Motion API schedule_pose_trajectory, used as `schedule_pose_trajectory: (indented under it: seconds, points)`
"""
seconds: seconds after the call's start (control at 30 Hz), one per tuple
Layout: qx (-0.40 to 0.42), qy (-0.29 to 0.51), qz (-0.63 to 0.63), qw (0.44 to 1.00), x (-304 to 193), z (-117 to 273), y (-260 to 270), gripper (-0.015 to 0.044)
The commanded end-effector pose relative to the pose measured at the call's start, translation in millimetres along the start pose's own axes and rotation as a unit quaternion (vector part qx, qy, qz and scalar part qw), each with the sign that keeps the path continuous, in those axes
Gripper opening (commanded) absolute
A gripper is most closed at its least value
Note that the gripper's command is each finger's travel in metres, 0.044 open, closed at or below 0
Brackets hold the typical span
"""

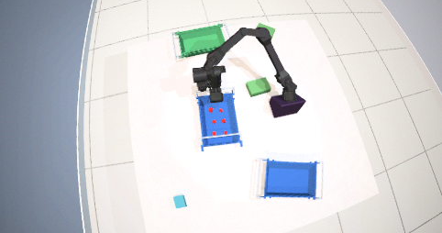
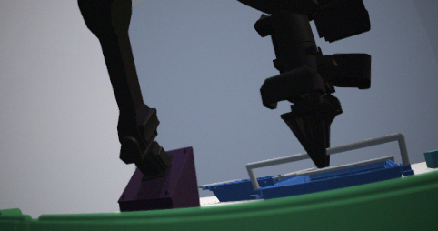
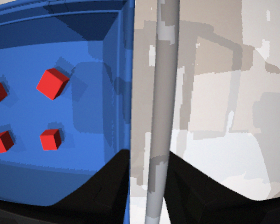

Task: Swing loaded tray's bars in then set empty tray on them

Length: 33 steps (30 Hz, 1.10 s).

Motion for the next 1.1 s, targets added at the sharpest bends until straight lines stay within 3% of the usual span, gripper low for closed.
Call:
schedule_pose_trajectory:
  seconds: [0.0, 0.33, 0.67, 1.07]
  points:
    - [0.005, 0.005, 0.005, 1.000, 1.0, -3.2, 18.2, 0.0081]
    - [0.005, 0.005, 0.005, 1.000, 1.8, -22.4, 44.7, 0.0081]
    - [0.006, 0.005, 0.005, 1.000, 3.6, 21.6, 39.6, 0.0081]
    - [0.007, 0.005, 0.010, 1.000, 3.3, 16.2, 42.4, 0.0081]
Point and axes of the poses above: the point midway between the two fingers, 35 mm back from their tips, its own z axis back along the fingers, its own y axis across the jaws, x = y × z, the point moved 10 cm from there along z, back along the fingers, and after that the axes turned 3 degrees about z, right-handed, at the moved point
